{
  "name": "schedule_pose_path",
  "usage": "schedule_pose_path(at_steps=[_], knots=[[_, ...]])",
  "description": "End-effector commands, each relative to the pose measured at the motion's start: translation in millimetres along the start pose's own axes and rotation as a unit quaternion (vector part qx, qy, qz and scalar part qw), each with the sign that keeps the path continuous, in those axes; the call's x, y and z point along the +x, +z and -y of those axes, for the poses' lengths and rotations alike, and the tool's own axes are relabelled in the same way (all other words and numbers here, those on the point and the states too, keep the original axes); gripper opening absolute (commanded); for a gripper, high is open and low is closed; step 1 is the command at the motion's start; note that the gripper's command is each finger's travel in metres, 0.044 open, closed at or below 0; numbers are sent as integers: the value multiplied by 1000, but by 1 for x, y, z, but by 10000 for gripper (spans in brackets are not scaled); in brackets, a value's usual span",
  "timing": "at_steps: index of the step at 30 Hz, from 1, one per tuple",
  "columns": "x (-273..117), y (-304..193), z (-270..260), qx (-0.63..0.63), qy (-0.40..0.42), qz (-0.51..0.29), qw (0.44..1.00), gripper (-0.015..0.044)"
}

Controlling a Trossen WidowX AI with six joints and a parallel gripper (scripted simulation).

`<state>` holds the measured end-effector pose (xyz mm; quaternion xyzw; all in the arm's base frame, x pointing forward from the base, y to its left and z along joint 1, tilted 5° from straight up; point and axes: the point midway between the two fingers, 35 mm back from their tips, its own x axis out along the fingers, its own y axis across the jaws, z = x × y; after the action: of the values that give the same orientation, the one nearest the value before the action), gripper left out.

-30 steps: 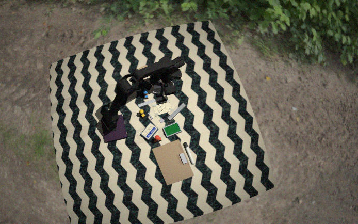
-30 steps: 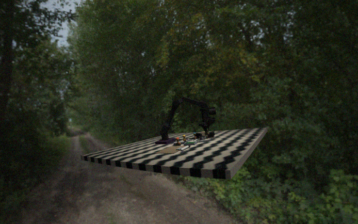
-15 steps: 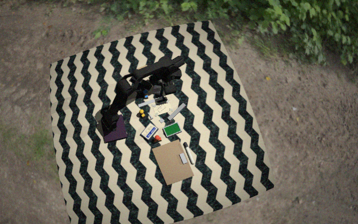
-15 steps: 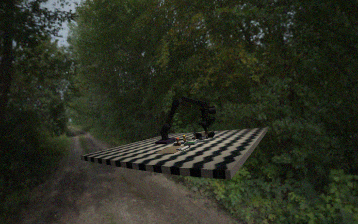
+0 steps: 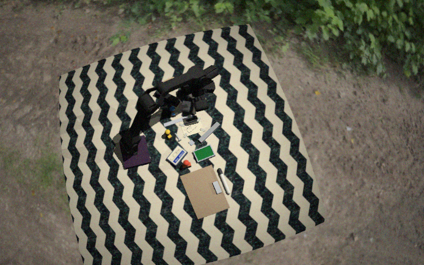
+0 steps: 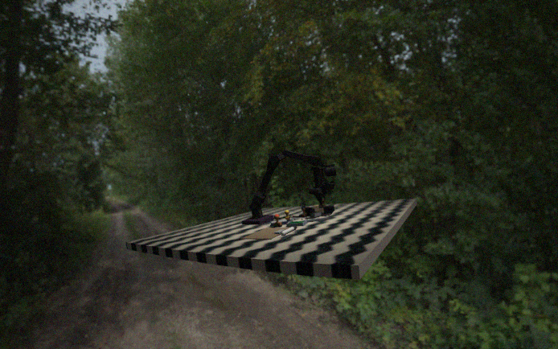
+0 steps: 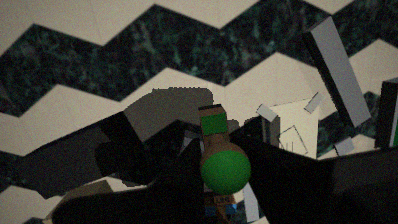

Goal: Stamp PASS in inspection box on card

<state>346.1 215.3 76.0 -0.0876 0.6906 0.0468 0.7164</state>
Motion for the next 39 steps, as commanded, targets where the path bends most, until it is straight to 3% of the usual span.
schedule_pose_path(at_steps=[1,33,39], knots=[[-3,0,-1,2,3,-1,1000,0],[-19,-1,0,2,4,-1,1000,0],[-20,4,31,2,4,-1,1000,0]])
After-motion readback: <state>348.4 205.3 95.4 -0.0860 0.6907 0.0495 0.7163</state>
